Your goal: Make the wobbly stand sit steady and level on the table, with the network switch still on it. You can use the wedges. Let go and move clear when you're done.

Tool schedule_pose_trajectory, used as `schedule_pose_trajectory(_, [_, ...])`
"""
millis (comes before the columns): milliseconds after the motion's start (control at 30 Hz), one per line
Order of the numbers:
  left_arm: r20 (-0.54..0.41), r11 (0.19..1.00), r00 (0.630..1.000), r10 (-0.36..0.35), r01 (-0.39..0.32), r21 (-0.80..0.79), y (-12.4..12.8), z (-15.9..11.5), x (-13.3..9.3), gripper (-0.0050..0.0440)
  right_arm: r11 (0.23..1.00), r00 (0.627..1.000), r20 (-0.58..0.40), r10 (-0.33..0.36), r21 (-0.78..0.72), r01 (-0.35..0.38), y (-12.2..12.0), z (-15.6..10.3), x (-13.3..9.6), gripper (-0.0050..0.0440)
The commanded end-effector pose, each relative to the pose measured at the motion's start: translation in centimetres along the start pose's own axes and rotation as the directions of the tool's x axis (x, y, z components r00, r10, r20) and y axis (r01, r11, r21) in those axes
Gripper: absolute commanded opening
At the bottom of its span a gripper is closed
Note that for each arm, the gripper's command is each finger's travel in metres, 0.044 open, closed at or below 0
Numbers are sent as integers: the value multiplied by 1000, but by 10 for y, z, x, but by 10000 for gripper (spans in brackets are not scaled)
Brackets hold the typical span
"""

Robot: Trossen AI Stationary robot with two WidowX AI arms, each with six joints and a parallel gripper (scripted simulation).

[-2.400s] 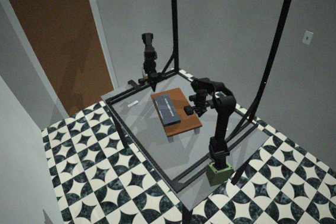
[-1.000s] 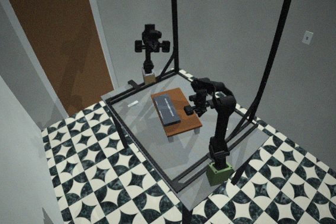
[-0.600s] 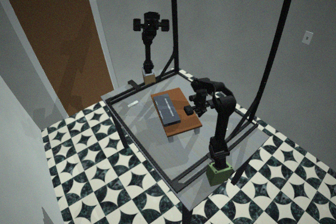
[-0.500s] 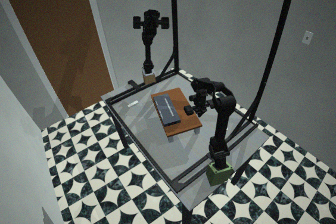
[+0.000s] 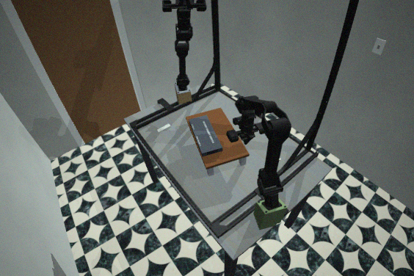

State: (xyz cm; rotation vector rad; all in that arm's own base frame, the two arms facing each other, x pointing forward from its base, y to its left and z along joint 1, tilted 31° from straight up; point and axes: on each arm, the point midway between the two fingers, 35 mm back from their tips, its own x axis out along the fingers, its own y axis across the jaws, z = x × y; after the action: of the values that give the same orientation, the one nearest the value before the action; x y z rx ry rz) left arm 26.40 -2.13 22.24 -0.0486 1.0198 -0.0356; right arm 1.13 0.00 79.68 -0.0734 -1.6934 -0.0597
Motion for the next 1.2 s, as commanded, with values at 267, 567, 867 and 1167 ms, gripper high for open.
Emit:
schedule_pose_trajectory(267, [0,1000,1000,0,0,0,0,0,0,0,1000,926,-377,17,-12,-23,3,-103,-35,0])
schedule_pose_trajectory(567, [0,1000,1000,0,0,0,0,0,0,0,999,820,-571,26,-11,-39,5,-155,-71,0])
schedule_pose_trajectory(867, [0,1000,1000,0,0,0,0,0,0,0,998,545,-837,38,6,-60,7,-236,-154,0])
schedule_pose_trajectory(1167, [0,1000,1000,0,0,0,0,0,0,0,997,412,-910,44,17,-69,8,-257,-194,0])
